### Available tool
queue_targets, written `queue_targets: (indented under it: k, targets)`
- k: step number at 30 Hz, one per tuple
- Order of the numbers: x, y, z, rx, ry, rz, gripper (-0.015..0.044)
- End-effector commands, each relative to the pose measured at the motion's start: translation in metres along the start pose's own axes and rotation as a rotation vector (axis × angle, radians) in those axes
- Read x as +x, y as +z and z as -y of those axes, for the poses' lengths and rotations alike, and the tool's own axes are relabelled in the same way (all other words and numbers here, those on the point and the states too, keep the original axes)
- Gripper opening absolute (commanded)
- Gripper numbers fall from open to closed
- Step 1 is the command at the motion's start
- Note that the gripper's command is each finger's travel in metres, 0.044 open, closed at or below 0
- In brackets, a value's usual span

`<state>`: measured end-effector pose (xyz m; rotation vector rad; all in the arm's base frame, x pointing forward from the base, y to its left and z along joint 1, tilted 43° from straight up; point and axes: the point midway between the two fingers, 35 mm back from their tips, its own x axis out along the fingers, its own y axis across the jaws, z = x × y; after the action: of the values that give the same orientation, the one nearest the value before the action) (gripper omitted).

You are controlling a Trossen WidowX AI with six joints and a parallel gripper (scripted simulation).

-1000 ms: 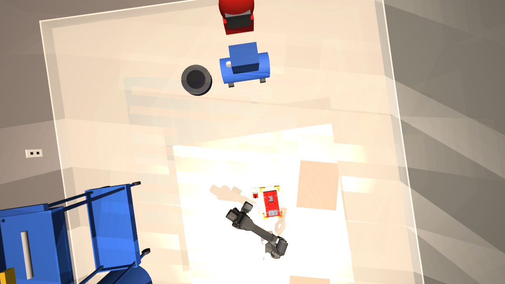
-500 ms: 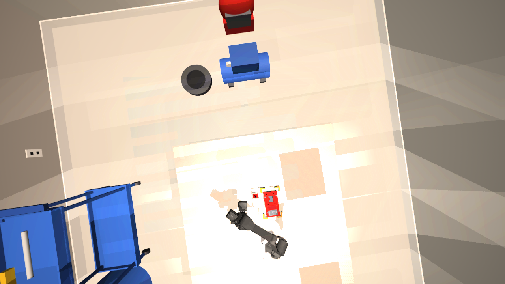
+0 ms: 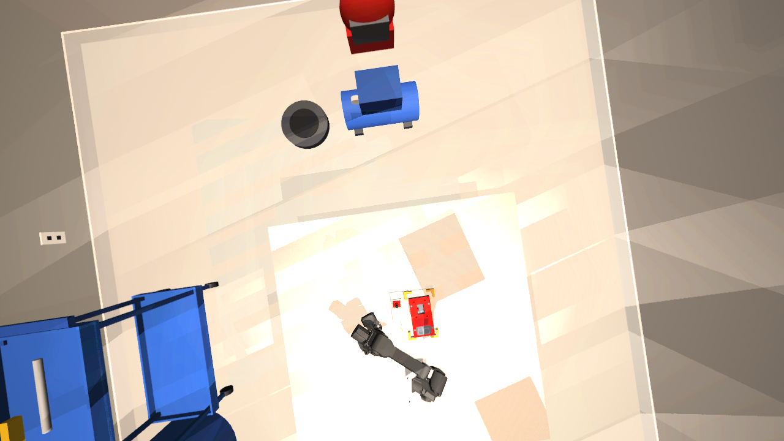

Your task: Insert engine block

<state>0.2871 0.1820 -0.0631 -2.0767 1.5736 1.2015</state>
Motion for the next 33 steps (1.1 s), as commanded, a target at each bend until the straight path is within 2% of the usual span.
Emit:
queue_targets:
  k: [1,33]
  targets:
    - [0.0019,-0.0005,-0.0007,-0.123,0.001,-0.005,0.0]
    - [0.0081,-0.0007,-0.0011,-1.232,0.004,-0.004,0.0]
